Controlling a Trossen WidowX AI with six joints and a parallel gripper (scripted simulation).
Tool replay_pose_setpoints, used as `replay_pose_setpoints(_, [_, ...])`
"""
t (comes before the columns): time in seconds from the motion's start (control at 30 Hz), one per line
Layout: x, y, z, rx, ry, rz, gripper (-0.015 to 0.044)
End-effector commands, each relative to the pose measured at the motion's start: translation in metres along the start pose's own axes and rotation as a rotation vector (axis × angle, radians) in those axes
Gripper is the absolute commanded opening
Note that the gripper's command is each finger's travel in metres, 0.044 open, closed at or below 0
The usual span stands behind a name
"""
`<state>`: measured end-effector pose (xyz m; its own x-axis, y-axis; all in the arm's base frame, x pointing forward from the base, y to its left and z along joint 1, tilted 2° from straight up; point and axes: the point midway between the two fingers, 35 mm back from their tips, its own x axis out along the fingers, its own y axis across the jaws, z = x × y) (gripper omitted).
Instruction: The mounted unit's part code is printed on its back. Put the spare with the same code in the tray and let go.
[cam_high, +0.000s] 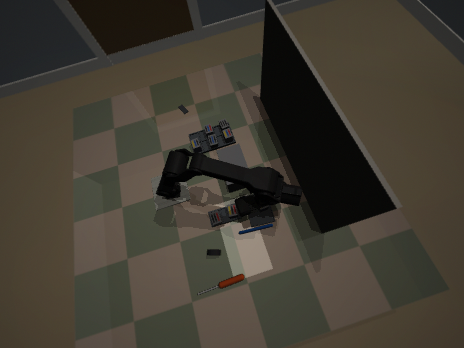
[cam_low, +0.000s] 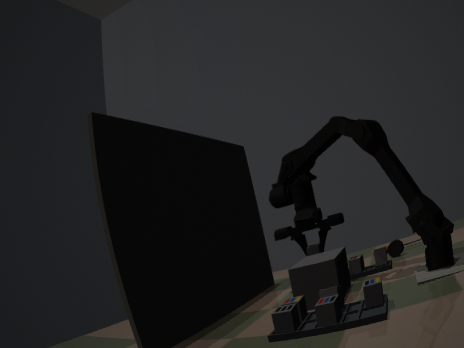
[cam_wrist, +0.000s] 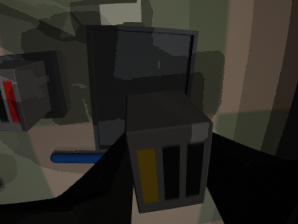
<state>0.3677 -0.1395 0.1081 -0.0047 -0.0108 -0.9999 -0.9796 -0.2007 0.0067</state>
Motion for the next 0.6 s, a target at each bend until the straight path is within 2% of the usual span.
replay_pose_setpoints(0.0, [0.003,0.000,-0.001,-0.005,0.002,-0.001,0.0000])
replay_pose_setpoints(0.57, [0.014,0.000,0.000,-0.005,0.002,-0.001,0.0000])
